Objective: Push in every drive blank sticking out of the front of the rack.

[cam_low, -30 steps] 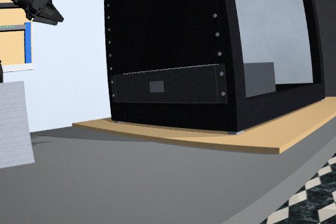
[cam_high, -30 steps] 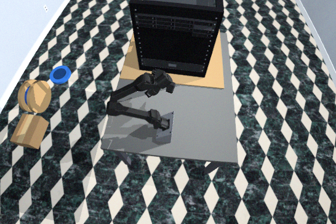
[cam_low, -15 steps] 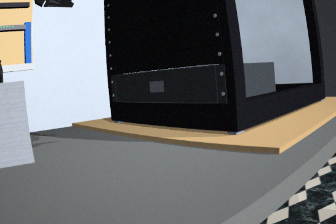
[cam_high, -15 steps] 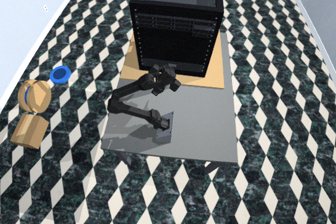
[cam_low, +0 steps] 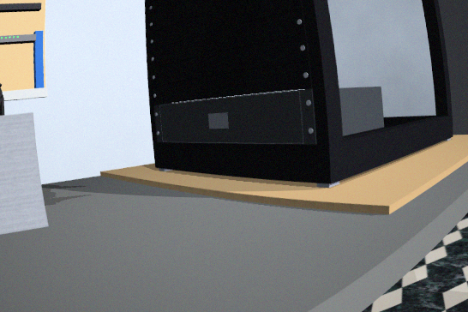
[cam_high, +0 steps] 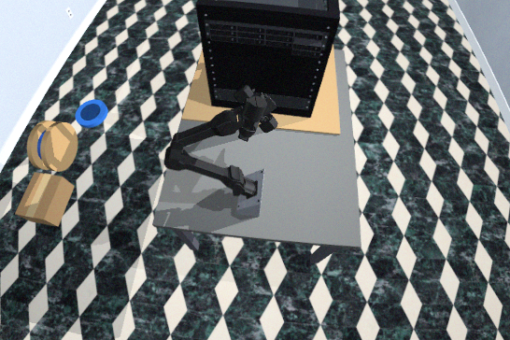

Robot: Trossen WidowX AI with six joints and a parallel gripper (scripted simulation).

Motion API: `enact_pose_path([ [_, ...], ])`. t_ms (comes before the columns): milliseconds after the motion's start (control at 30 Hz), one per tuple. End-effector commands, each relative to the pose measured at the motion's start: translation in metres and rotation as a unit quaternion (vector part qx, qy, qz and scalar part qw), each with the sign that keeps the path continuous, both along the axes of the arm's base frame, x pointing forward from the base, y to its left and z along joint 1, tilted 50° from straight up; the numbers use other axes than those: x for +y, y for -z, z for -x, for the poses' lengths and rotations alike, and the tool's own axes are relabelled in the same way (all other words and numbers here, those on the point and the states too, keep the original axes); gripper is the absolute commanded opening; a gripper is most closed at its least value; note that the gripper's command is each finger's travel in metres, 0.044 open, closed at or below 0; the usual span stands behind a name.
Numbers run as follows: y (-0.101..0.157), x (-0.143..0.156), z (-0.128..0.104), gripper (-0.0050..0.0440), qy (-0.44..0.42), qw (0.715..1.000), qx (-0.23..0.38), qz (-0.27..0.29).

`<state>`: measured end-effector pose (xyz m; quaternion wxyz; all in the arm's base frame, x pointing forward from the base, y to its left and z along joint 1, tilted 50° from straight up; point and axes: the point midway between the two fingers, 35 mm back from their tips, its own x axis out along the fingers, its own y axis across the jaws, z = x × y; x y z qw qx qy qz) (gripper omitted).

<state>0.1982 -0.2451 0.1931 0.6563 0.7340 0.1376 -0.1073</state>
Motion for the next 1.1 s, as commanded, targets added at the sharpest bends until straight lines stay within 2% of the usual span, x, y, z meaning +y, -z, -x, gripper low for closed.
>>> enact_pose_path([
  [0,-0.013,-0.022,-0.003,0.0440,0.068,0.997,-0.028,-0.035],
  [200,-0.024,-0.037,-0.005,0.0440,0.101,0.989,-0.056,-0.094],
  [267,-0.024,-0.037,-0.005,0.0440,0.101,0.989,-0.056,-0.094],
  [767,-0.058,-0.066,-0.004,0.0440,0.148,0.946,-0.130,-0.258],
  [833,-0.058,-0.066,-0.004,0.0440,0.148,0.946,-0.130,-0.258],
  [1067,-0.069,-0.071,-0.003,0.0440,0.152,0.926,-0.150,-0.312],
])
